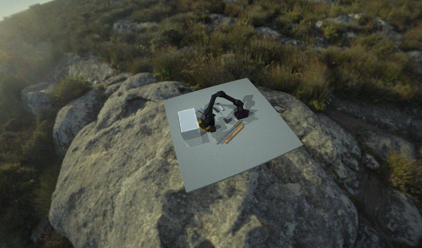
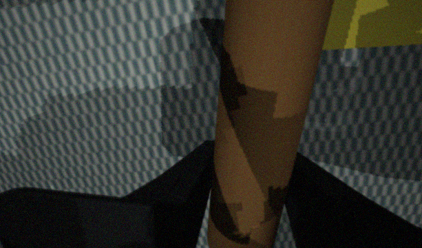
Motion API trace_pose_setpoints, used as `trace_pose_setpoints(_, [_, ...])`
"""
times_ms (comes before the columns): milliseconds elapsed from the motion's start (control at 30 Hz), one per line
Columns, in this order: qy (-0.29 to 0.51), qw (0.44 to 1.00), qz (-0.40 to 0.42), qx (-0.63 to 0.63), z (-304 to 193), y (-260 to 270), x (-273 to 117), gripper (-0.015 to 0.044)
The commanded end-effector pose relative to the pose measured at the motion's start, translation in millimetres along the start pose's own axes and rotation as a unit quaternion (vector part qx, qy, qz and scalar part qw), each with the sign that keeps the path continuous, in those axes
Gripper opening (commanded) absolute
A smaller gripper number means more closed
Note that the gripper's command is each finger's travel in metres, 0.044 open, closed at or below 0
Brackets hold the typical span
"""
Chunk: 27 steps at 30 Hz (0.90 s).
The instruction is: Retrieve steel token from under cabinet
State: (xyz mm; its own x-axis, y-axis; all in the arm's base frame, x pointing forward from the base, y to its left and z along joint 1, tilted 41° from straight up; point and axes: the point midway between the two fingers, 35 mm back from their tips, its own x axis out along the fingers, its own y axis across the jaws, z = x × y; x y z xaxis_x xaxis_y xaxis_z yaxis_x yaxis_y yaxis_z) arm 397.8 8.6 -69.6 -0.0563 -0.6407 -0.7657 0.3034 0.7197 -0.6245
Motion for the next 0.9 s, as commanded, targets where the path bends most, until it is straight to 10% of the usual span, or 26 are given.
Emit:
trace_pose_setpoints(0, [0.001,1.0,-0.001,0.0,-7,0,1,0.0])
trace_pose_setpoints(867, [0.002,1.0,-0.001,0.0,-34,1,1,0.0])
